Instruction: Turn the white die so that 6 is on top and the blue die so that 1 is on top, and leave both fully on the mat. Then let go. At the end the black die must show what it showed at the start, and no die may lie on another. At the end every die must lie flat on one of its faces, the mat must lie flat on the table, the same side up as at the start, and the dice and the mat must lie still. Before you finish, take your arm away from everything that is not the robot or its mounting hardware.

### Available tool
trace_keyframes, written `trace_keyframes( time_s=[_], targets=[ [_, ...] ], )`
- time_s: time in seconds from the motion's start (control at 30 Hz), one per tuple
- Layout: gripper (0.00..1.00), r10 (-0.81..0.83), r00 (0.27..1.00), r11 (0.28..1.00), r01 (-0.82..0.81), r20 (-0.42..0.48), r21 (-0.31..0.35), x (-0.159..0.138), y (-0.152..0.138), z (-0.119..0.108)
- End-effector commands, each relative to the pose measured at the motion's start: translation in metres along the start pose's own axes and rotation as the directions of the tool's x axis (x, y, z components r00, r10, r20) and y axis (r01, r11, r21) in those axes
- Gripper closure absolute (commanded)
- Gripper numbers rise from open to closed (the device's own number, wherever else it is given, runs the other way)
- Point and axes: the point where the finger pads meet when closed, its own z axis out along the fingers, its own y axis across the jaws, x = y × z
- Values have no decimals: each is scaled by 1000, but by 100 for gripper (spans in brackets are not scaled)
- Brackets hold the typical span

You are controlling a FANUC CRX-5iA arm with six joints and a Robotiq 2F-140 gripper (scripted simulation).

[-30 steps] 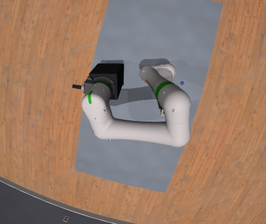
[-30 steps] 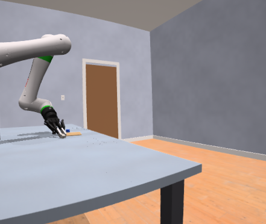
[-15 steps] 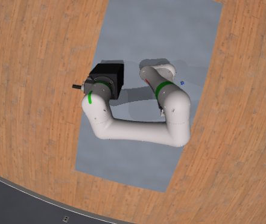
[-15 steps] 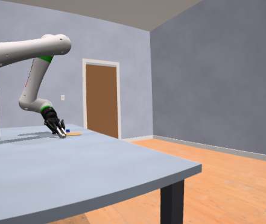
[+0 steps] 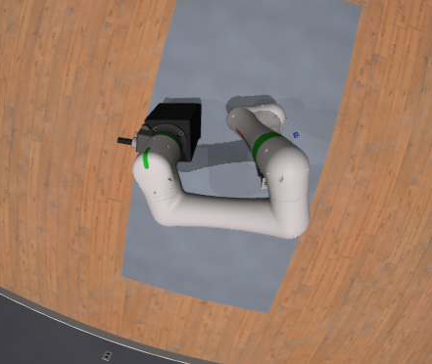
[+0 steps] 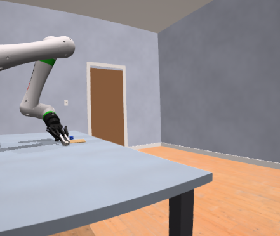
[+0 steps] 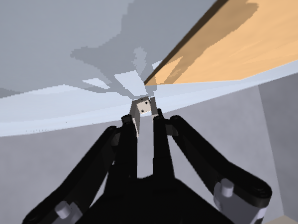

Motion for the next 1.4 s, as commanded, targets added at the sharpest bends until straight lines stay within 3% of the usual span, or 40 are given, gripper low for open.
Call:
trace_keyframes(
  time_s=[0.0, 0.27, 0.7, 1.37],
  targets=[
    [91, 0, 1000, 1000, 0, -1, 0, 0, 0, 0],
    [91, 0, 1000, 1000, 0, -1, 0, 0, 0, 0],
    [79, 0, 1000, 1000, 0, -1, 0, 0, 0, 0],
    [79, 0, 1000, 1000, 0, -1, 0, 0, 0, 0]
  ],
)
